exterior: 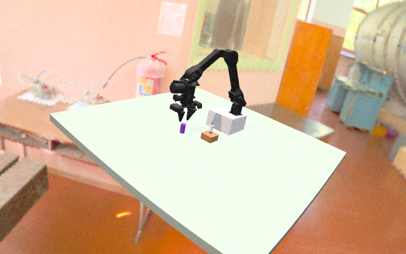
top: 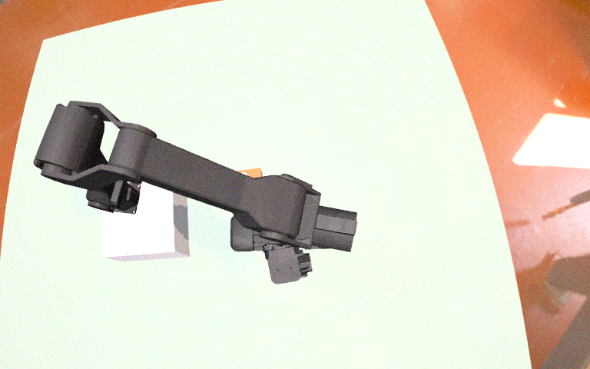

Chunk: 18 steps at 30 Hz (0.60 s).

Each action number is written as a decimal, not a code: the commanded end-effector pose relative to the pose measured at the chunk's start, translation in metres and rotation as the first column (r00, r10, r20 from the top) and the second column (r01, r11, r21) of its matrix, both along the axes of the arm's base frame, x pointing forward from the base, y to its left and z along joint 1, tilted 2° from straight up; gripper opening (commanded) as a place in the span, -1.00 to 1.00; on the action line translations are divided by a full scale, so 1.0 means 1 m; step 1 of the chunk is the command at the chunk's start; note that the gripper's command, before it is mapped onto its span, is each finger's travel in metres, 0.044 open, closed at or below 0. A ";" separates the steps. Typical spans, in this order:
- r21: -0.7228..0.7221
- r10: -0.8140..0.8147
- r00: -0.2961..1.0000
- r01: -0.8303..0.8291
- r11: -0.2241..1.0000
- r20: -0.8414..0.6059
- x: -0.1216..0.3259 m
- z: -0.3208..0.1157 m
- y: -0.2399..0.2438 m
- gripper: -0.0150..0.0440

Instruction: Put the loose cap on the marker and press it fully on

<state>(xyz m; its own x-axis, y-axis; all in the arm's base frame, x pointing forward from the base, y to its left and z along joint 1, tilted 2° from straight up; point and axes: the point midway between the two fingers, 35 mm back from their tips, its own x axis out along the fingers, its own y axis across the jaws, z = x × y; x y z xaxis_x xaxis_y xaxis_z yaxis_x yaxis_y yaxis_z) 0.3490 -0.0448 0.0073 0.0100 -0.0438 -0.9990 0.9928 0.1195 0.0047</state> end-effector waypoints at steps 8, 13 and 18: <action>0.004 0.004 1.000 -0.004 1.000 -0.006 -0.001 -0.019 0.000 0.32; 0.004 0.004 1.000 -0.004 1.000 -0.006 -0.001 -0.027 0.000 0.32; 0.004 0.004 1.000 -0.004 1.000 -0.006 -0.001 -0.035 0.000 0.32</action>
